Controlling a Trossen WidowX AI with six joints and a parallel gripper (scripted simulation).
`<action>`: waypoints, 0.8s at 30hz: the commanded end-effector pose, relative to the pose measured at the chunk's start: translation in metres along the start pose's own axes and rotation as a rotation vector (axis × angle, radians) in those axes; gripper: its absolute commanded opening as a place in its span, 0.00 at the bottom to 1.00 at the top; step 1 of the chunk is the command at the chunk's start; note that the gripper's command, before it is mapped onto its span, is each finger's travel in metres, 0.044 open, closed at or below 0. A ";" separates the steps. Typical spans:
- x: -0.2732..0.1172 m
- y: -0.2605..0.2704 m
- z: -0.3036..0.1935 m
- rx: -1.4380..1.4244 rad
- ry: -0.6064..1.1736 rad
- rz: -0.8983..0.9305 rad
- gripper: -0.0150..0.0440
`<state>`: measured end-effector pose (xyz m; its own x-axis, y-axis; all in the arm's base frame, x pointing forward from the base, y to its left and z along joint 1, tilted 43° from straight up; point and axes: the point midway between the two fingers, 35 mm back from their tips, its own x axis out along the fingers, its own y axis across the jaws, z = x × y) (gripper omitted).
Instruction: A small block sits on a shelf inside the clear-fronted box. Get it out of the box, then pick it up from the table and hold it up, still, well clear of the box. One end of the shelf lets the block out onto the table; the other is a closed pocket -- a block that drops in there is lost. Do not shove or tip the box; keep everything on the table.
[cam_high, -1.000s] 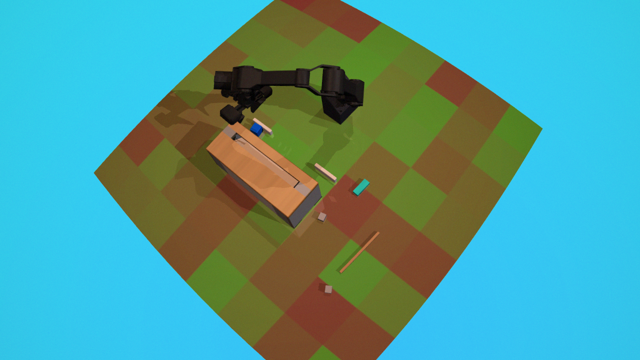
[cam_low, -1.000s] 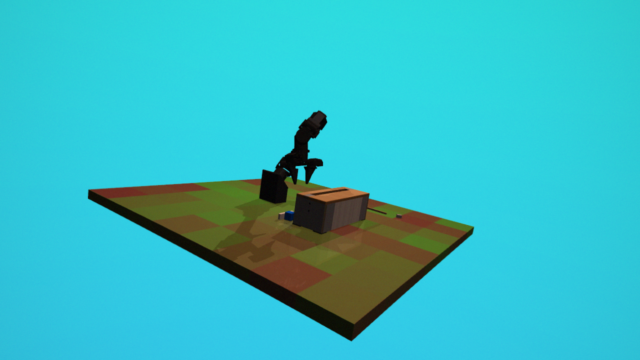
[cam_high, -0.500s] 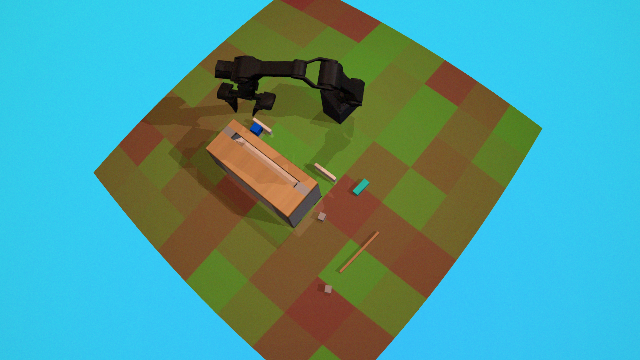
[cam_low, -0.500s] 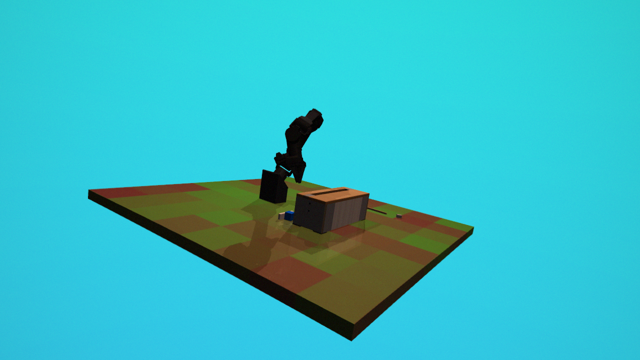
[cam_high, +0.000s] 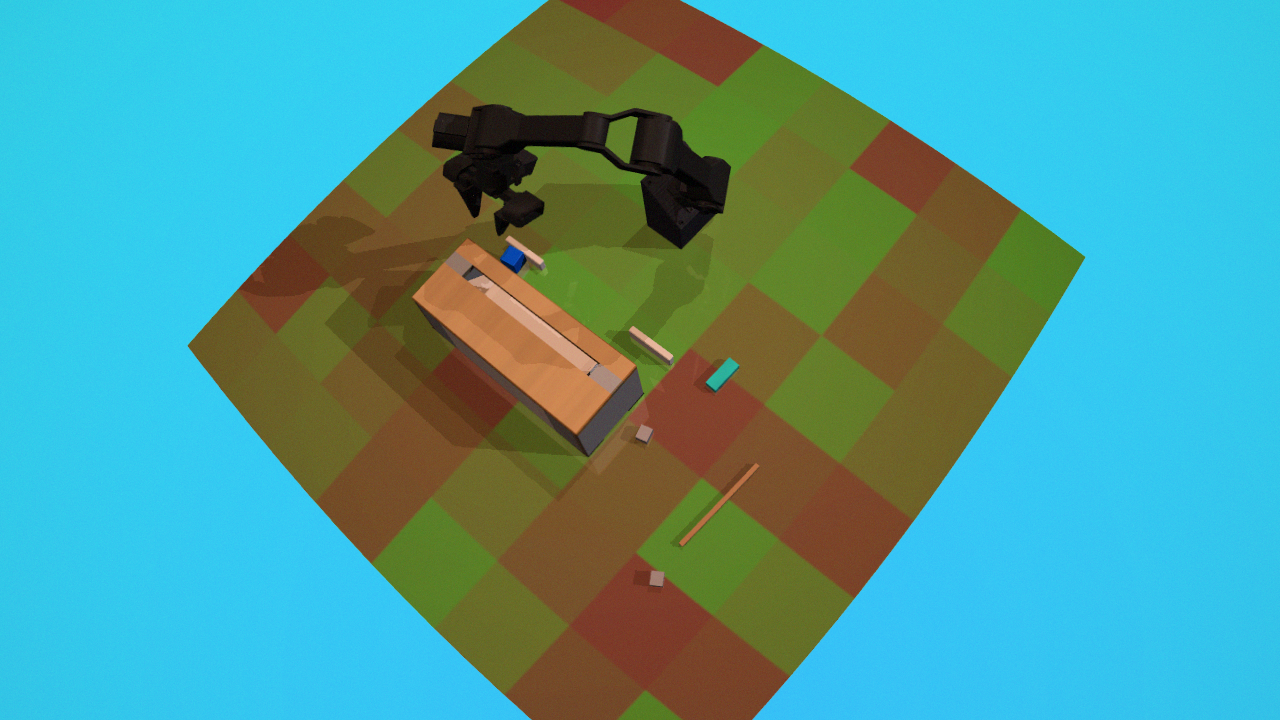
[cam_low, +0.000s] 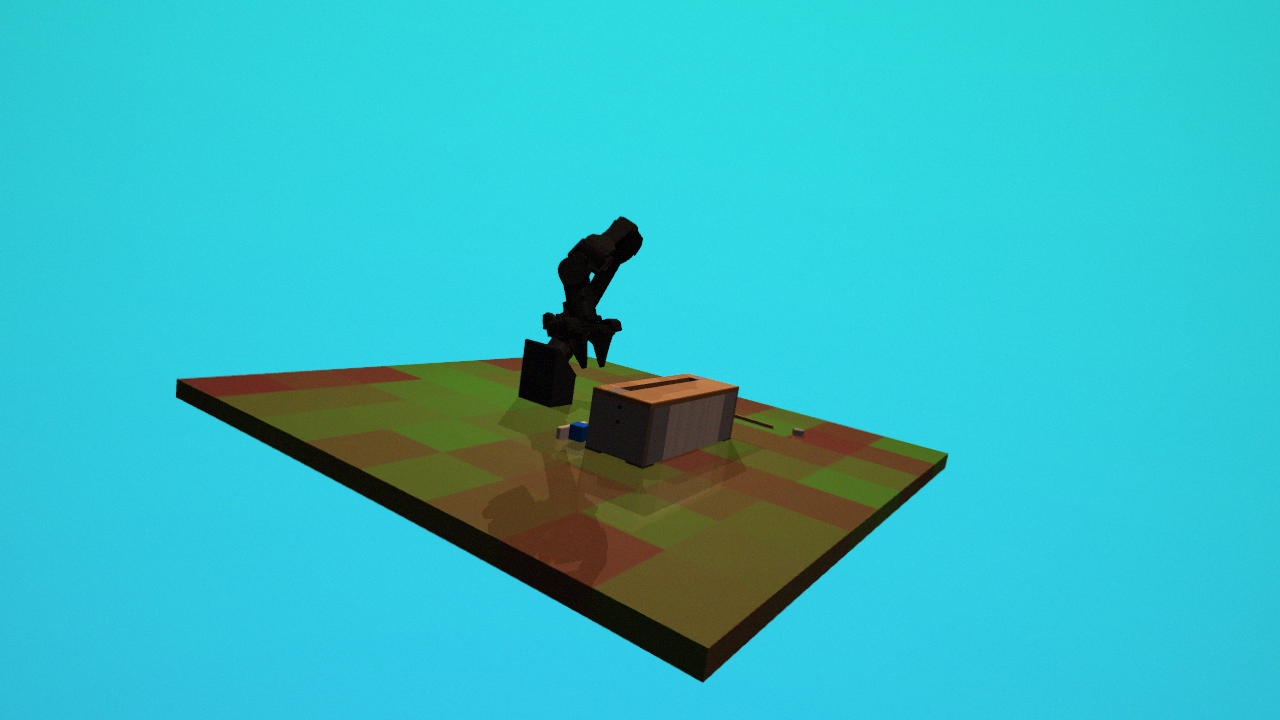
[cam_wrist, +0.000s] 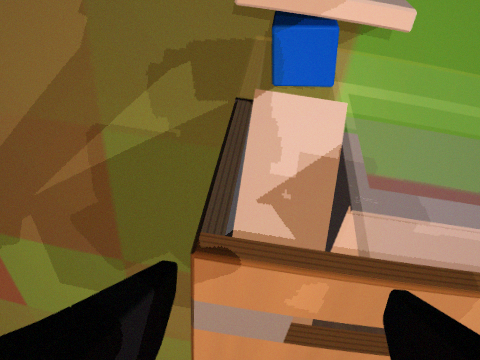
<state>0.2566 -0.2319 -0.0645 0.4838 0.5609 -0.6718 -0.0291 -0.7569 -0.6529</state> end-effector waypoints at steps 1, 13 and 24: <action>0.026 0.001 0.012 -0.004 -0.004 -0.005 0.74; 0.085 -0.004 0.041 0.019 -0.003 -0.017 0.74; 0.102 -0.004 0.047 0.019 -0.003 -0.018 0.74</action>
<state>0.2648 -0.1604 -0.1429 0.4807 0.5706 -0.6658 -0.0347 -0.7463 -0.6647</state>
